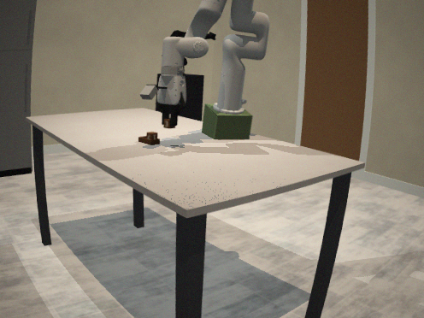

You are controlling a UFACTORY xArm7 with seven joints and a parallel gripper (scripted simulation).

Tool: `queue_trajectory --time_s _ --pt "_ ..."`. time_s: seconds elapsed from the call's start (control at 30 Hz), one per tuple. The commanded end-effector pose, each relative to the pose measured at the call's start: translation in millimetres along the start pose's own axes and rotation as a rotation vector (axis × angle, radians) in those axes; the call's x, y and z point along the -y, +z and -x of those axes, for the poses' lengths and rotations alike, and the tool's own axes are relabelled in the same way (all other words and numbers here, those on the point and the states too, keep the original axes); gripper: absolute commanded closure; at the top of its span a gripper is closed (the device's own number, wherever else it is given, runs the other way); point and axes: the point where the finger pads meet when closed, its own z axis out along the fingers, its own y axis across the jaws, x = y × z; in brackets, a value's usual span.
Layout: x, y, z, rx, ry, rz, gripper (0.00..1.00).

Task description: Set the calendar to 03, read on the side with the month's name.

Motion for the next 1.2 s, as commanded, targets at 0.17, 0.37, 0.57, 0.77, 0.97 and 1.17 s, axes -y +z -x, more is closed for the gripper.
queue_trajectory --time_s 0.17,0.37,0.57,0.77,0.97,1.17 --pt "0 -22 -1 0.021 0.005 0.022 0.73" --pt "0 -28 -1 0.021 0.005 0.022 0.73" --pt "0 -31 -1 0.021 0.005 0.022 0.73" --pt "0 -31 -1 0.021 0.005 0.022 0.73" --pt "0 -31 -1 0.021 0.004 0.022 0.73" --pt "1 -32 -2 0.02 -0.067 0.022 0.73"
